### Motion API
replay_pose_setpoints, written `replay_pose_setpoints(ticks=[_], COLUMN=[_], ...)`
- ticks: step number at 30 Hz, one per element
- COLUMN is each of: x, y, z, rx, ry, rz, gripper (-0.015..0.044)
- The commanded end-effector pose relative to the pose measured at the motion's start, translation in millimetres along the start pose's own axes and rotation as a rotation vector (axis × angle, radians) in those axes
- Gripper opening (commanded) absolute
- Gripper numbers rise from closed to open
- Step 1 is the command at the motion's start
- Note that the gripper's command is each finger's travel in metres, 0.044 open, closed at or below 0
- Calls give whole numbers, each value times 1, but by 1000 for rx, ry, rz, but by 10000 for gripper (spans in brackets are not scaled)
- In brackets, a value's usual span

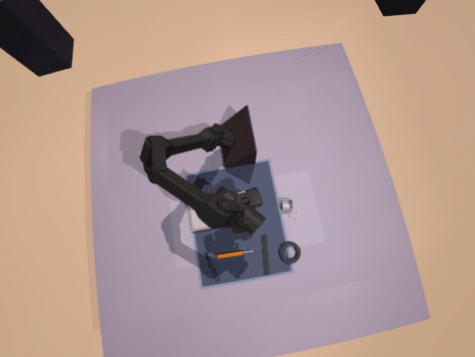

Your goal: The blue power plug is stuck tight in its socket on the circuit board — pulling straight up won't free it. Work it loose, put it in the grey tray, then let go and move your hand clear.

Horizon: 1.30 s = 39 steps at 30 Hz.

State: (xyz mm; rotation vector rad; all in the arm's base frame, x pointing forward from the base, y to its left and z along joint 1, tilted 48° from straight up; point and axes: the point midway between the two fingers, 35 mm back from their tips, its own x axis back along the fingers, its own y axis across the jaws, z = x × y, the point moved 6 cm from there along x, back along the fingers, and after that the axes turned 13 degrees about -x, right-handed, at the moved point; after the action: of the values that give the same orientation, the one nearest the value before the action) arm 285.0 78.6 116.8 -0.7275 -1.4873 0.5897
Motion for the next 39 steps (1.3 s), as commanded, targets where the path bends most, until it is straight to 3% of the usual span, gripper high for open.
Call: replay_pose_setpoints(ticks=[1, 6, 17, 31, 39], x=[14, 14, 16, 17, 18], y=[5, 10, -21, 18, -2], z=[3, 4, -4, 6, 1], rx=[6, 6, 7, 6, 7], ry=[-19, -27, 24, -39, -7], rz=[36, 70, -145, 123, -15], gripper=[0, 0, 0, 0, 0])
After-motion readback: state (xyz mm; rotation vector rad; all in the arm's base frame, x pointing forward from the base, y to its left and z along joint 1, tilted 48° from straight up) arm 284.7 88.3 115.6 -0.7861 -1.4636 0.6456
